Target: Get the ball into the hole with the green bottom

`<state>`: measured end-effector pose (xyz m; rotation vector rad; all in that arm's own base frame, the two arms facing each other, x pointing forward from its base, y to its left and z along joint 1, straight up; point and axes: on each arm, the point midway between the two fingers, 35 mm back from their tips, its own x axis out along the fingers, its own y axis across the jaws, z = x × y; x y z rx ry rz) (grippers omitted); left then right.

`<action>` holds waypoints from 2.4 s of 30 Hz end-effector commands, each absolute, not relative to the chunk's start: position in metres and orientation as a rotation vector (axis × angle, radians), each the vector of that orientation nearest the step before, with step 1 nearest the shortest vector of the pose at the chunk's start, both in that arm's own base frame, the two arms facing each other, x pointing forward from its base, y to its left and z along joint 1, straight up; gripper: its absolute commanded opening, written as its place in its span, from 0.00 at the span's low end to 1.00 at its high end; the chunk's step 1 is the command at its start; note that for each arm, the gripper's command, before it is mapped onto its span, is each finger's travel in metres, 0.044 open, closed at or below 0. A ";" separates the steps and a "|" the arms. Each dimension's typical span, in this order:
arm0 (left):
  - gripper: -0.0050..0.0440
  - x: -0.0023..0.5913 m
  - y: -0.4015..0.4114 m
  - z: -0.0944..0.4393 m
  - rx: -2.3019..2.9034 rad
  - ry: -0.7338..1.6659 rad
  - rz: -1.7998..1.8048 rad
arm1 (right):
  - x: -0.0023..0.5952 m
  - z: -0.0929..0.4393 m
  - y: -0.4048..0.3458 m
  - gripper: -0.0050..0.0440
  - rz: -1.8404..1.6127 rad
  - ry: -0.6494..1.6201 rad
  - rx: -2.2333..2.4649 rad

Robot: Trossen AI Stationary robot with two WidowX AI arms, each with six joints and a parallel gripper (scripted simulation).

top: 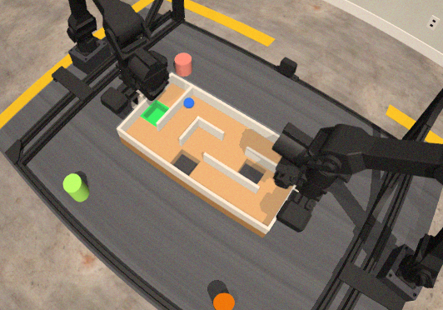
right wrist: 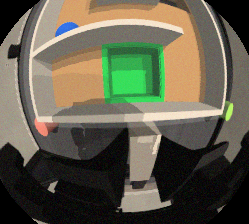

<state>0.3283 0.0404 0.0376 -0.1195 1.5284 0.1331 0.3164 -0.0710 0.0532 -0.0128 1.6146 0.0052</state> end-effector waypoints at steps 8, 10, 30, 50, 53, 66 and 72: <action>0.14 0.328 0.042 0.055 -0.129 1.586 0.125 | 0.315 0.040 -0.072 0.14 0.010 1.552 -0.007; 0.14 0.328 0.043 0.057 -0.150 1.594 0.105 | 0.315 0.038 -0.073 0.14 0.030 1.542 0.012; 0.14 0.327 0.041 0.049 -0.118 1.563 0.136 | 0.316 0.046 -0.072 0.14 0.000 1.576 -0.017; 0.14 0.328 0.042 0.053 -0.139 1.577 0.115 | 0.316 0.042 -0.073 0.14 0.020 1.560 0.003; 0.14 0.328 0.043 0.055 -0.160 1.582 0.094 | 0.315 0.040 -0.074 0.14 0.041 1.552 0.023; 0.14 0.328 0.042 0.052 -0.138 1.572 0.115 | 0.316 0.043 -0.073 0.14 0.020 1.565 0.003; 0.14 0.327 0.040 0.049 -0.099 1.562 0.154 | 0.316 0.046 -0.071 0.14 -0.019 1.578 -0.036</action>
